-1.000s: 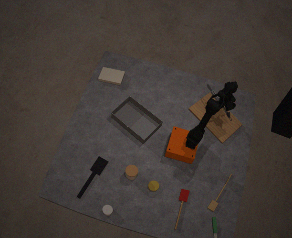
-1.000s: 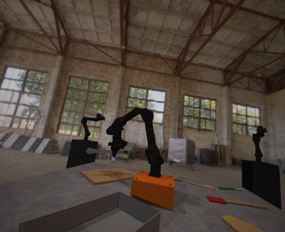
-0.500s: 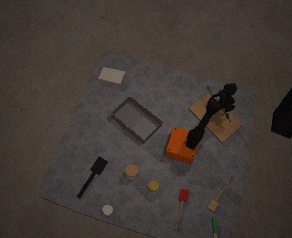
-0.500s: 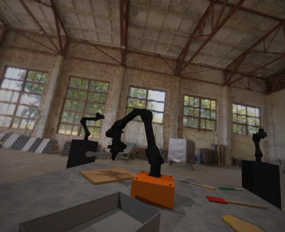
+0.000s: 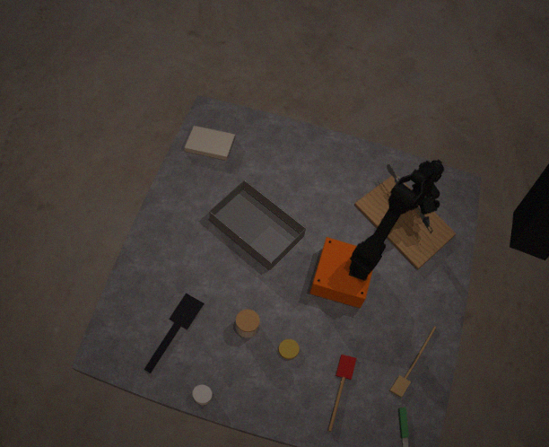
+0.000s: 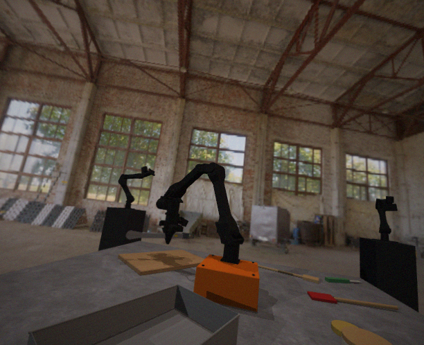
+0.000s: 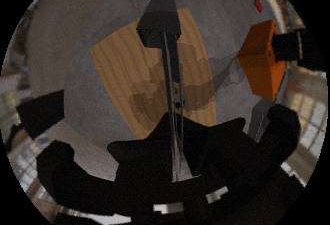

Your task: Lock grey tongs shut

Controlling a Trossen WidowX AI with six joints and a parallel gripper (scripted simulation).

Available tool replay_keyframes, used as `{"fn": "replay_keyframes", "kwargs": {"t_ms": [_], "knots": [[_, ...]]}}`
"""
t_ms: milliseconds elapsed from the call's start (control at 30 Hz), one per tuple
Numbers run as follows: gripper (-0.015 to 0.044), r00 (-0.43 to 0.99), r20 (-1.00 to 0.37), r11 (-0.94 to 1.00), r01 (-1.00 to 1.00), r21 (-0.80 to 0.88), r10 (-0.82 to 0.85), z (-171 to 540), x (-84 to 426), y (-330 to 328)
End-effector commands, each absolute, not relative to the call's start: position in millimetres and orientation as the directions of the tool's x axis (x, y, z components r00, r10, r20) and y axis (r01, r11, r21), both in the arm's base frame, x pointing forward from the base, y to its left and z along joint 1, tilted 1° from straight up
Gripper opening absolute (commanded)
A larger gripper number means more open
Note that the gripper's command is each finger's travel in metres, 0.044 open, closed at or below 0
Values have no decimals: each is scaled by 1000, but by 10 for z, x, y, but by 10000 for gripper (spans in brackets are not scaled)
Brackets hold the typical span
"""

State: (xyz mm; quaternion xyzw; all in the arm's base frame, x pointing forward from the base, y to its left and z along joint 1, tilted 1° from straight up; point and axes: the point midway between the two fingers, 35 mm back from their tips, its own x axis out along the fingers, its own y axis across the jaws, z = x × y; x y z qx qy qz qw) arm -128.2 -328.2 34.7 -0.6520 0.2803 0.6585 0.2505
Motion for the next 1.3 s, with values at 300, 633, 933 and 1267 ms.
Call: {"fn": "replay_keyframes", "kwargs": {"t_ms": [300, 633, 933, 1267], "knots": [[-150, -23, -999, -713, -700, 35, -26, 109, -1282, -3259], [-150, -23, -999, -713, -700, 34, -25, 6, -1280, -3249], [60, -22, -999, -716, -697, 37, -30, 36, -1278, -3258], [323, -22, -999, -716, -697, 37, -30, 36, -1278, -3258]]}}
